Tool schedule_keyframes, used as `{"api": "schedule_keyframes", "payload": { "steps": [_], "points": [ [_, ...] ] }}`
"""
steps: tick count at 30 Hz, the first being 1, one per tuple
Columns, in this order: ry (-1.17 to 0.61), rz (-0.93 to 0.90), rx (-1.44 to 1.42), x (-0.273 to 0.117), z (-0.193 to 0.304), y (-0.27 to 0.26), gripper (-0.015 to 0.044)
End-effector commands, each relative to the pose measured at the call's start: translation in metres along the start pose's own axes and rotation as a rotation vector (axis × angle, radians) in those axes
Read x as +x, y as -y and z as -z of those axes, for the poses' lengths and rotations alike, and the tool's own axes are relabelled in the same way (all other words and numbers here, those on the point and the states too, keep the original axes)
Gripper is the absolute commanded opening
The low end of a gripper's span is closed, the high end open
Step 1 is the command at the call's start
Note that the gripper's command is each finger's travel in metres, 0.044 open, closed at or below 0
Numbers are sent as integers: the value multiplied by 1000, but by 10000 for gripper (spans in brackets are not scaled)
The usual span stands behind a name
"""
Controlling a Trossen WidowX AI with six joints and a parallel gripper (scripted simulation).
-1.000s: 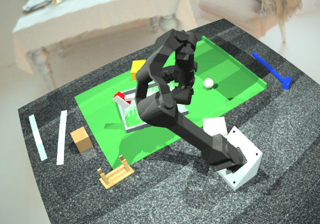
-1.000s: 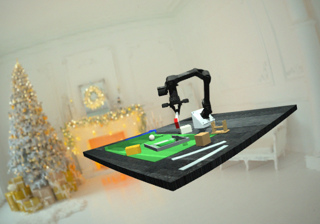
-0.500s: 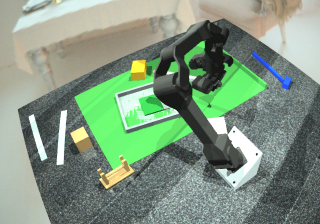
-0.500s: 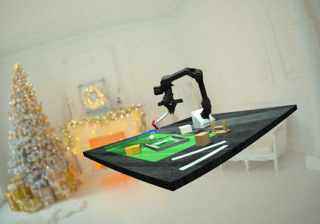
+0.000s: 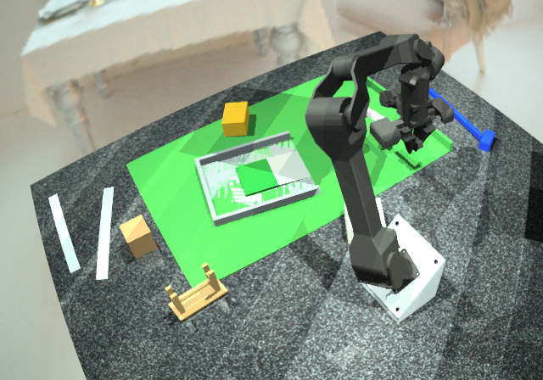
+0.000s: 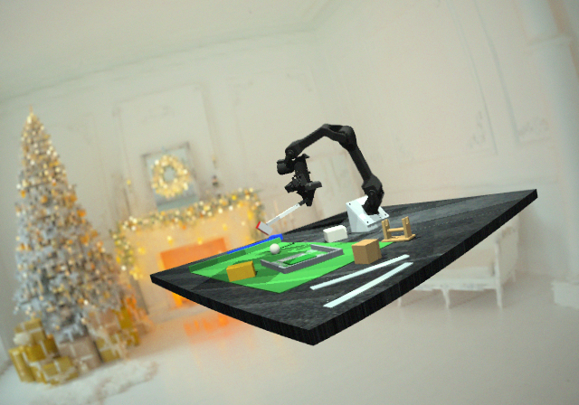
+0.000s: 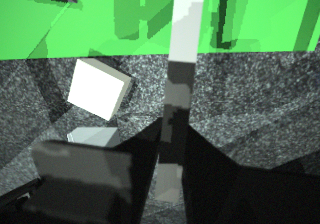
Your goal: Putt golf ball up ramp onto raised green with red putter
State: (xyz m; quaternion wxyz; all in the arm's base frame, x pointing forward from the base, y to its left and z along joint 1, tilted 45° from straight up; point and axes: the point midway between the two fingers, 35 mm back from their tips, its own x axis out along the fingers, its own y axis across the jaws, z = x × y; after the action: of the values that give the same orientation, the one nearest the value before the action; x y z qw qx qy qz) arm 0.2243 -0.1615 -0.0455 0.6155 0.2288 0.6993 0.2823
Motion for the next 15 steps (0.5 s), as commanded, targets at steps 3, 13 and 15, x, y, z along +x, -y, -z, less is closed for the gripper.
{"api": "schedule_keyframes", "payload": {
  "steps": [3, 13, 15],
  "points": [
    [-14, -7, 104, 5, 12, 20, 0],
    [-13, -8, 104, 31, 12, 20, 0],
    [-13, -8, 104, 40, 12, 19, 0]
  ]
}}
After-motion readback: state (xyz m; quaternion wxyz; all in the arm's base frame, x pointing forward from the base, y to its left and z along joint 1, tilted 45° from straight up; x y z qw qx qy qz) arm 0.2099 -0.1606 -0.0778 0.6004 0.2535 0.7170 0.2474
